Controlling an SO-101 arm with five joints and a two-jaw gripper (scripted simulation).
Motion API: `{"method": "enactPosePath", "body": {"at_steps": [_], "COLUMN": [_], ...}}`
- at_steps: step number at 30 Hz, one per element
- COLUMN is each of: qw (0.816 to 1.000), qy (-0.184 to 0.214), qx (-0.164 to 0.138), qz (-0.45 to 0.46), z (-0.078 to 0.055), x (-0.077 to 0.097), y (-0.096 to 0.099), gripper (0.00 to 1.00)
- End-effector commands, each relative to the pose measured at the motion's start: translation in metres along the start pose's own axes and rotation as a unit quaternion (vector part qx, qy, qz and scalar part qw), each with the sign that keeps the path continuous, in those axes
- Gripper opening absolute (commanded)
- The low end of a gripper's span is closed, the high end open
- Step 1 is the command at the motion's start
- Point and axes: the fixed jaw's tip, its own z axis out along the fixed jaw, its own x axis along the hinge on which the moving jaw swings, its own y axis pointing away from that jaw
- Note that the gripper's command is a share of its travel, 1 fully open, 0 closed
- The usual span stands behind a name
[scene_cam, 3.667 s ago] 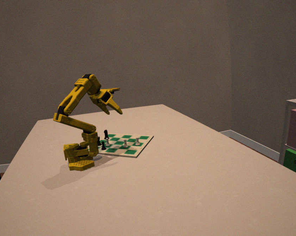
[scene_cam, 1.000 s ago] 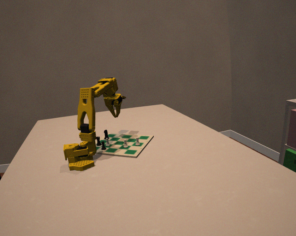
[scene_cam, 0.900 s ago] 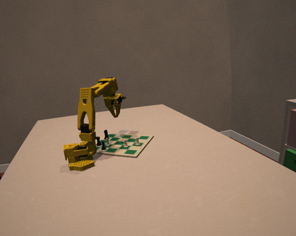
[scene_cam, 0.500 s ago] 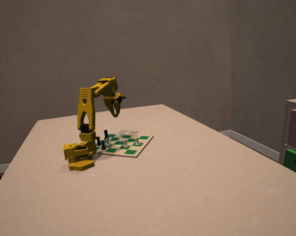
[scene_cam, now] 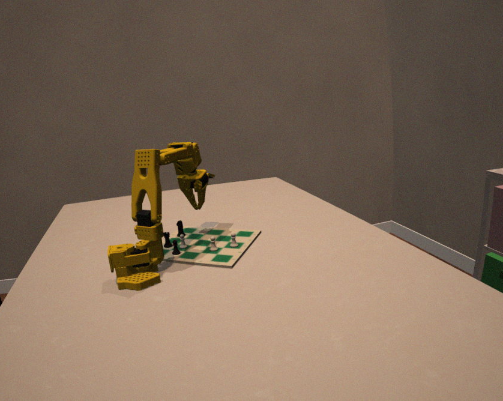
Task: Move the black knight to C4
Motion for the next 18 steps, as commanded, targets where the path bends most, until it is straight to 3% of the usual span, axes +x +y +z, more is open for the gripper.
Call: {"method": "enactPosePath", "body": {"at_steps": [1,10,18], "qw": [1.000,1.000,1.000], "qy": [-0.012,-0.012,-0.012], "qx": [-0.001,-0.001,-0.001], "qz": [0.001,0.001,0.001], "z": [0.006,0.032,0.037], "x": [0.001,0.007,0.009], "y": [0.002,0.002,0.002], "gripper": [0.00,0.00,0.00]}}
